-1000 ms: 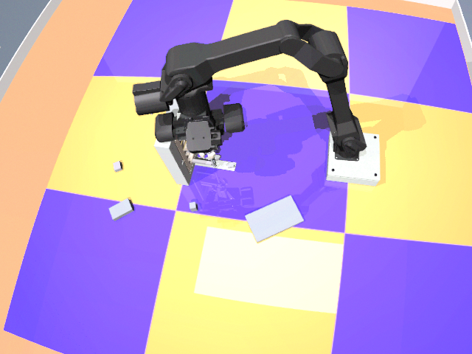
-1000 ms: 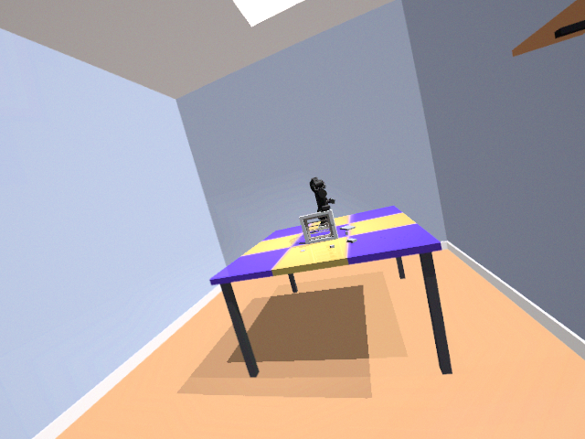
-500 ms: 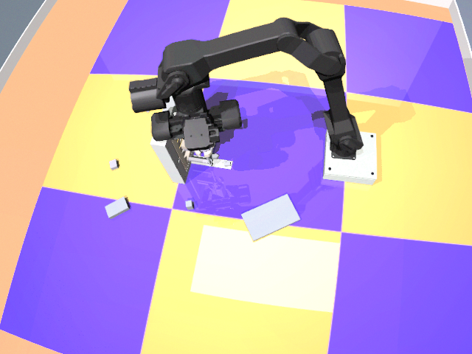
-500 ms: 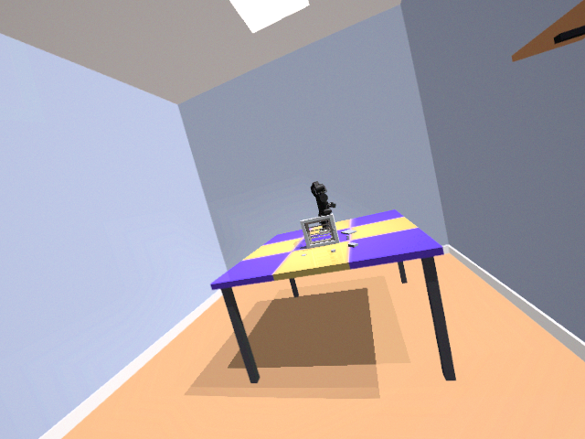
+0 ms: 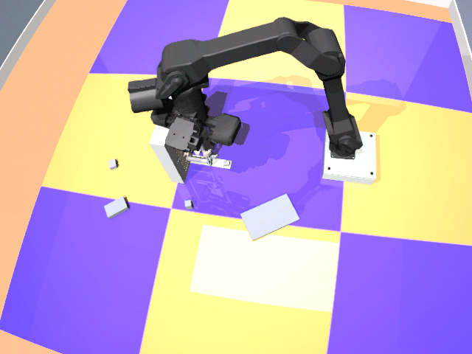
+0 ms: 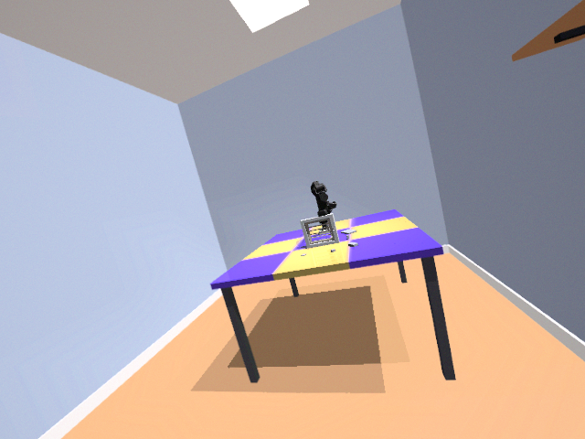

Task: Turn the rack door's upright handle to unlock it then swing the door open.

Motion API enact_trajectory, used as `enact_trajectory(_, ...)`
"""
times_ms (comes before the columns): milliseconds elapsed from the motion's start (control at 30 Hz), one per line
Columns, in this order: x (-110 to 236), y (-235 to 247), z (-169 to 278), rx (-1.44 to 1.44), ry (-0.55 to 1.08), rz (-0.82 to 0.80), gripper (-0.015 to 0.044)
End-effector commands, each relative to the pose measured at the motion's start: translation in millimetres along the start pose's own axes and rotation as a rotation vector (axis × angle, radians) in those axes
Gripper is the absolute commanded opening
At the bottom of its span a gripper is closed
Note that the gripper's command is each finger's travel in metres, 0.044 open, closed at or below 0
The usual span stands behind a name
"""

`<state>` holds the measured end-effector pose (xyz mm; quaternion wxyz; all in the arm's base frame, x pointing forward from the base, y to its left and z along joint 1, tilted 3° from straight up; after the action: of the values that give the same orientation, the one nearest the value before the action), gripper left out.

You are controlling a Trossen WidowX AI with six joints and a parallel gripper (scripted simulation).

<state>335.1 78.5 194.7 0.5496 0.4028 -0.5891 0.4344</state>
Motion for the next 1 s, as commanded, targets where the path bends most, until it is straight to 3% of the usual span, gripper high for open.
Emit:
enact_trajectory(0,-0.8,-1.7,2.0,-0.210,0.006,0.004,0.0295)
enact_trajectory(967,-0.7,-1.7,2.0,-1.647,0.002,0.008,0.0295)
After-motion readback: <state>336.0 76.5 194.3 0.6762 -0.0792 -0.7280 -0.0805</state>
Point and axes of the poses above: the point midway between the two fingers, 35 mm back from their tips, its own x axis back along the fingers, its own y axis across the jaws, z = x × y, the point moved 3 cm from there along x, back along the fingers, and after that the axes turned 4 degrees about -x, right-handed, at the moved point
